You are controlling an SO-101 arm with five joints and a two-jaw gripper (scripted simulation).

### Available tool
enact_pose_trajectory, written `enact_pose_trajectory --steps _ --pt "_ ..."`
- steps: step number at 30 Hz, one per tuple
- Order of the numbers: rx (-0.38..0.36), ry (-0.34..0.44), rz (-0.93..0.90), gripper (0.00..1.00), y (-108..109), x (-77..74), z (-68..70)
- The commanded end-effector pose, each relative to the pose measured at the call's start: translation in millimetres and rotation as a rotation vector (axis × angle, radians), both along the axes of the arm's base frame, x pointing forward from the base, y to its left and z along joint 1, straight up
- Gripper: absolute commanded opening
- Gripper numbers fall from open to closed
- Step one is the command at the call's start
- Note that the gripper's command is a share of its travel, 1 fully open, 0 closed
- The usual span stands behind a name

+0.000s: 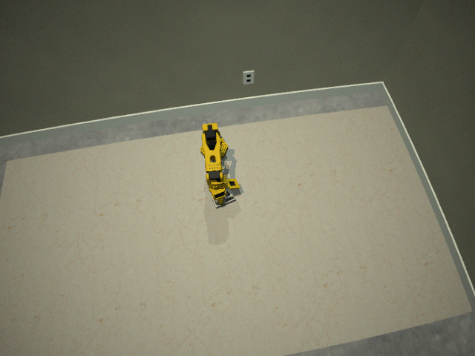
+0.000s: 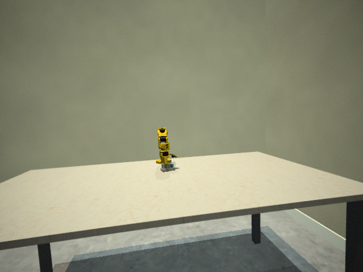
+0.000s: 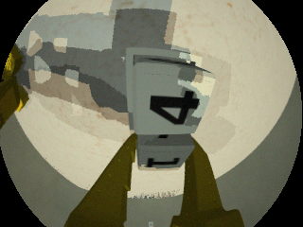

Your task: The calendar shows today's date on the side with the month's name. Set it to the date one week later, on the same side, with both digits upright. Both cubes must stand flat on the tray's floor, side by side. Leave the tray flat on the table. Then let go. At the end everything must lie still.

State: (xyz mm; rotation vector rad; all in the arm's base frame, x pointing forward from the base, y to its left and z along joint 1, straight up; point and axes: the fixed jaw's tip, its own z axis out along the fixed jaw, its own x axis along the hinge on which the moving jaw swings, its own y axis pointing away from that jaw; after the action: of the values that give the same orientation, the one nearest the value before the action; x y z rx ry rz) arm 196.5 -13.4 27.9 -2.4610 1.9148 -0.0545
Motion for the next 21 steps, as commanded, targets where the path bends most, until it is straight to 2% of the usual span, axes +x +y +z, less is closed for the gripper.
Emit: enact_pose_trajectory --steps 1,10,18,21 --pt "0.0 -0.018 0.017 0.0 1.3 2.7 0.3" --pt "0.0 -0.018 0.017 0.01 1.3 2.7 0.1" --pt "0.0 -0.018 0.017 0.16 1.3 2.7 0.1" --pt "0.0 -0.018 0.017 0.18 1.3 2.7 0.1"
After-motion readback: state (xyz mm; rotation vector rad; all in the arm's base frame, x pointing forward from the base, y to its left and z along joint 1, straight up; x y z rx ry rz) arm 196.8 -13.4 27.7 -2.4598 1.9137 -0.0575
